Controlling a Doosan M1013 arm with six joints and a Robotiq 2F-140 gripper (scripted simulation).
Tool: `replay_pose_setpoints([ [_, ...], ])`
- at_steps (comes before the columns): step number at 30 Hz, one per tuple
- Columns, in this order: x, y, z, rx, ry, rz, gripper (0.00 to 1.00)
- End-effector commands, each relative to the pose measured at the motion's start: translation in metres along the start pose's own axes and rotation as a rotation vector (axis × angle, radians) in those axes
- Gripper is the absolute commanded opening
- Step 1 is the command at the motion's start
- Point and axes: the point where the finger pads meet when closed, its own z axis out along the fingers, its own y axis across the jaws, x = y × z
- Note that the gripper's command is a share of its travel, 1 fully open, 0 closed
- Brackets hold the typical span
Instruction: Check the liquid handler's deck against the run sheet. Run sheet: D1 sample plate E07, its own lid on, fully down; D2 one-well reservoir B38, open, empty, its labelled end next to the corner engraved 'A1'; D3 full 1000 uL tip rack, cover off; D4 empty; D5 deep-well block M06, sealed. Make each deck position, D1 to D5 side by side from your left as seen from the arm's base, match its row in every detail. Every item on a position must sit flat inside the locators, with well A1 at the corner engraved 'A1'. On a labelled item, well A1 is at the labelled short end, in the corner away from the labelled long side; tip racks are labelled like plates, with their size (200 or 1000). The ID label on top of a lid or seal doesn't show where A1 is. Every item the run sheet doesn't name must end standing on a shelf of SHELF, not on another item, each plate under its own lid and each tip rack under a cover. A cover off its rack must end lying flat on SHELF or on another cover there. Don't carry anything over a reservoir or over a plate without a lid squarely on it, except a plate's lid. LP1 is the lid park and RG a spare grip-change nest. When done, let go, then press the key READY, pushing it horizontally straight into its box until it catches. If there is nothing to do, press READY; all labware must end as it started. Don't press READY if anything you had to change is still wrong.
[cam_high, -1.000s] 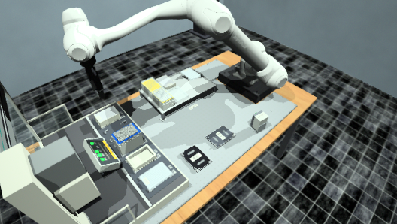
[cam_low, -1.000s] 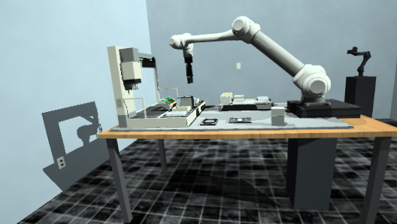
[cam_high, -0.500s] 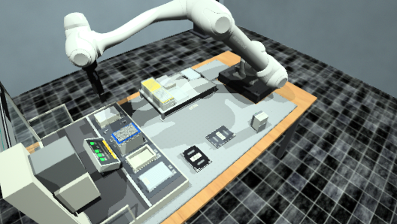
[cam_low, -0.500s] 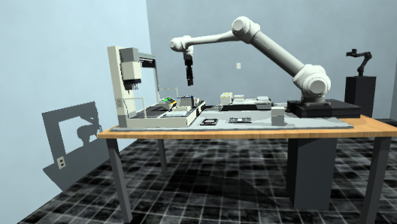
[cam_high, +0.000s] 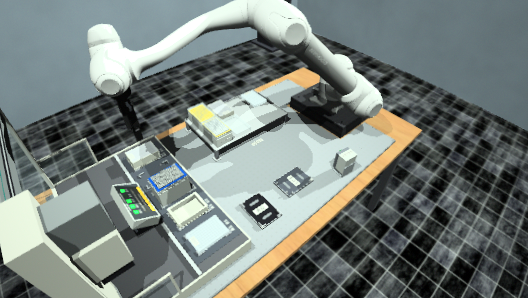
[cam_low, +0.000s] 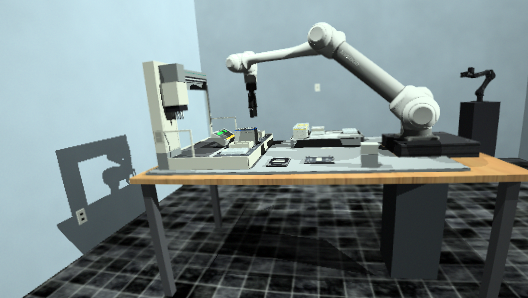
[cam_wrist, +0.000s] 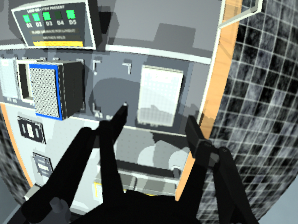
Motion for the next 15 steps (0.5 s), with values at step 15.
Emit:
replay_pose_setpoints([
  [15, 0.0, 0.0, 0.023, 0.0, 0.003, 0.0, 0.66],
])
